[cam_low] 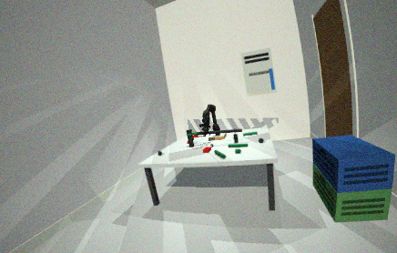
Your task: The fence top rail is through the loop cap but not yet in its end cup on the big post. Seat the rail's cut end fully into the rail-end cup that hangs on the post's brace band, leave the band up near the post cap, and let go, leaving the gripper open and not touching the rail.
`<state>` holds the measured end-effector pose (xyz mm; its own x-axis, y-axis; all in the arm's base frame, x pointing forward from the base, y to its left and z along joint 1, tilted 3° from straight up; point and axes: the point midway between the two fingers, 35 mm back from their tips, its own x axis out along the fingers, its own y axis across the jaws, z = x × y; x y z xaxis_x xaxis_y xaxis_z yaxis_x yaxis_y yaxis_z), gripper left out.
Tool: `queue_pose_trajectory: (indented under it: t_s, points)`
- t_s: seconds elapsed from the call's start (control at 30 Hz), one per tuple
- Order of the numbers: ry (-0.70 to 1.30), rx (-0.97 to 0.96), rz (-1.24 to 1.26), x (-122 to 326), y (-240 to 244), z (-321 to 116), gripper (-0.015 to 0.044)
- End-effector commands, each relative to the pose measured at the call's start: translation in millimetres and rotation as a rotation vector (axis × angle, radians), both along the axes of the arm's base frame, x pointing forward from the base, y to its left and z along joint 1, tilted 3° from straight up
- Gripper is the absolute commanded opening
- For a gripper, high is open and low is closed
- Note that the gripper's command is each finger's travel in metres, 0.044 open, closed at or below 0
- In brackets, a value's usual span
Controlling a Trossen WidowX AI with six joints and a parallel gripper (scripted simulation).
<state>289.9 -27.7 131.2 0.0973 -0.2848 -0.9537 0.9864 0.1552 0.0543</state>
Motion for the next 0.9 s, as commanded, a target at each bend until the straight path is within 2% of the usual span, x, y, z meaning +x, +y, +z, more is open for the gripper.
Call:
queue_pose_trajectory:
  t_s: [0.0,0.07,0.4,0.63,0.87]
  points:
    - [-0.001,0.0,0.0,0,0,0,0.0]
    - [-0.001,0.0,0.0,0,0,0,0.0]
    - [-0.001,0.0,0.0,0,1,1,0.0262]
    - [0.0,0.002,0.0,-3,21,18,0.044]
    - [0.001,0.003,0.0,-10,42,37,0.044]
